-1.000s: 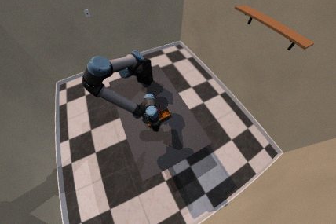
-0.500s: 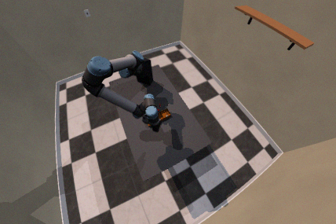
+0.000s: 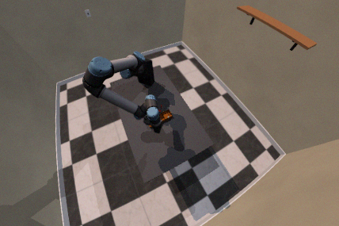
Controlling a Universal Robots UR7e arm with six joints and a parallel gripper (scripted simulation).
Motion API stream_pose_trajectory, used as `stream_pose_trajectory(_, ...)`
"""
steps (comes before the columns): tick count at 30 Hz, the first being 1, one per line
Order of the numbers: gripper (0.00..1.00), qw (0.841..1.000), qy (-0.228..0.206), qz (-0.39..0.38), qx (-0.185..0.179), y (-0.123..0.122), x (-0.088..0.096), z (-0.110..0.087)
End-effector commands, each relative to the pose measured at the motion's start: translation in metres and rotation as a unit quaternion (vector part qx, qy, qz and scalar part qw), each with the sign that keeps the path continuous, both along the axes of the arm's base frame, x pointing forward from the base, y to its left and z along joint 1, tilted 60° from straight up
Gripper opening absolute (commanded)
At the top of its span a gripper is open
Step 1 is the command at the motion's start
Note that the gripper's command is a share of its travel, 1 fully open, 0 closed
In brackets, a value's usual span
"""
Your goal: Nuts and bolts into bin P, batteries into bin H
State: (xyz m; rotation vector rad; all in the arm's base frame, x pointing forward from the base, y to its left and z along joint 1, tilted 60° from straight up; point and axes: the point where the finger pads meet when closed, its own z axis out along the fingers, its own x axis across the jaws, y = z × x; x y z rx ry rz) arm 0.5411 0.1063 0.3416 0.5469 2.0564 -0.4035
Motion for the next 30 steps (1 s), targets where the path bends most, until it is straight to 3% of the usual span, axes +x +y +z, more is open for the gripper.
stream_pose_trajectory(1,0.31,0.999,-0.02,-0.027,0.032,0.002,-0.023,-0.028)
stream_pose_trajectory(4,0.31,0.997,-0.035,-0.045,0.054,0.002,-0.034,-0.042)
stream_pose_trajectory(30,0.31,0.997,-0.035,-0.045,0.054,0.002,-0.034,-0.042)
